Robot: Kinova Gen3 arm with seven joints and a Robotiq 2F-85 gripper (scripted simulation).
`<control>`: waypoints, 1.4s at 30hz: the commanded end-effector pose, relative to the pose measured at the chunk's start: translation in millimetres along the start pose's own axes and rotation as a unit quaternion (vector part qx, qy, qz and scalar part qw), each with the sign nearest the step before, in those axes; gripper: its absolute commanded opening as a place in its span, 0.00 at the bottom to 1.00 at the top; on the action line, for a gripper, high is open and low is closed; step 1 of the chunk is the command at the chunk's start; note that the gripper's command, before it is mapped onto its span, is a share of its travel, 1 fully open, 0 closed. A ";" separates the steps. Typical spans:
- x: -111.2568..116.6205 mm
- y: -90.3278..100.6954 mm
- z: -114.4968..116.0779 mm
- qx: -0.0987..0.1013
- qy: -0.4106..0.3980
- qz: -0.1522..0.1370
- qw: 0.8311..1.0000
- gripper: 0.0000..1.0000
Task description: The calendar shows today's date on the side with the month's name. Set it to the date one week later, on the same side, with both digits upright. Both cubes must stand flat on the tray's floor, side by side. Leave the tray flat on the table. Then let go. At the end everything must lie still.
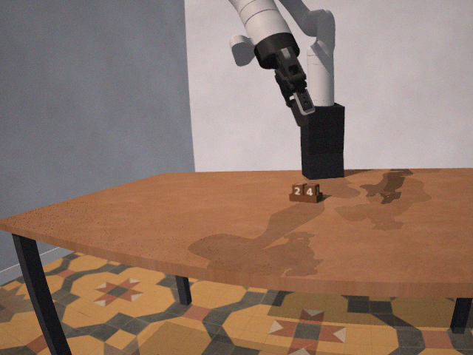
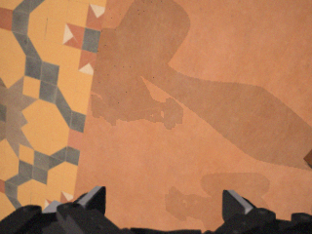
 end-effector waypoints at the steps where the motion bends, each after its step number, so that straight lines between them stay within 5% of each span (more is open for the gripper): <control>1: -1.7 0.6 -0.7 0.001 0.002 0.000 1.000 1.00; 42: 1.6 -19.6 61.4 -0.013 -0.073 0.037 0.997 1.00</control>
Point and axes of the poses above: the point where the finger pads meet when closed, its own y axis back along the fingers, its own z axis across the jaws, x = y × z, the point moved 6 cm from there along y, back along the fingers, and after that the axes turned 13 degrees about -y, right-handed, at the moved point
